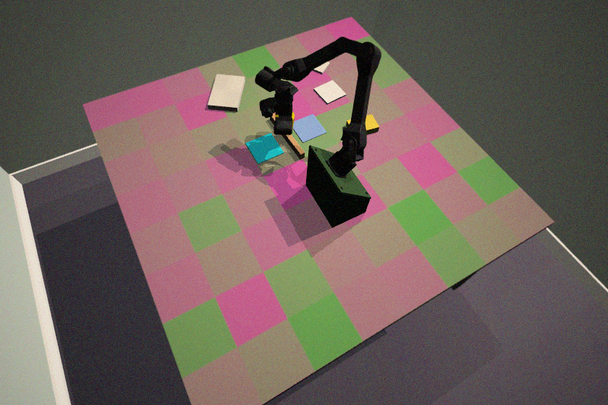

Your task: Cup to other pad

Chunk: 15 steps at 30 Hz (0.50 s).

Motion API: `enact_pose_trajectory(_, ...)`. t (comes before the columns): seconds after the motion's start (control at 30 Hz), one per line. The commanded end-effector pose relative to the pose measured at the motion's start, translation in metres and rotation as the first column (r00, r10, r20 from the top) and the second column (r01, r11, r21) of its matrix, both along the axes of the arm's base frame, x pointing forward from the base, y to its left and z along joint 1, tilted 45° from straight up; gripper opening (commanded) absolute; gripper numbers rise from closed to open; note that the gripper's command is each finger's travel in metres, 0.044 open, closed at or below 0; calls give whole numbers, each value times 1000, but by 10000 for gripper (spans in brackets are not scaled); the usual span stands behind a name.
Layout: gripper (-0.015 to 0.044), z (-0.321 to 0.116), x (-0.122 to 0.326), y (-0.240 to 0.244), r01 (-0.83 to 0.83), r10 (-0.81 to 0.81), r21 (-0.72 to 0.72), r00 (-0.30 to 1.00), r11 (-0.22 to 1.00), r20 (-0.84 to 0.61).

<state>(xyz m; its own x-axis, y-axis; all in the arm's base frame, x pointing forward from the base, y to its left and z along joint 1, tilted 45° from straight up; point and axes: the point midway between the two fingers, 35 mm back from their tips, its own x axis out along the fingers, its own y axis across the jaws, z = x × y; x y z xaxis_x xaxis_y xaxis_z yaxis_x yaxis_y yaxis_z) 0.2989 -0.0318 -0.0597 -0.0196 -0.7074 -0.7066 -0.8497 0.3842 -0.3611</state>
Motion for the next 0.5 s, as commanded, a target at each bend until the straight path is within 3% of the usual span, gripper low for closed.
enact_pose_trajectory(0.0, 0, -9, -1, 8, 5, -5, 4, 1000, 1000, -5)
enact_pose_trajectory(0.47, 0, -32, -2, 33, 5, -5, 6, 1000, 1000, -5)
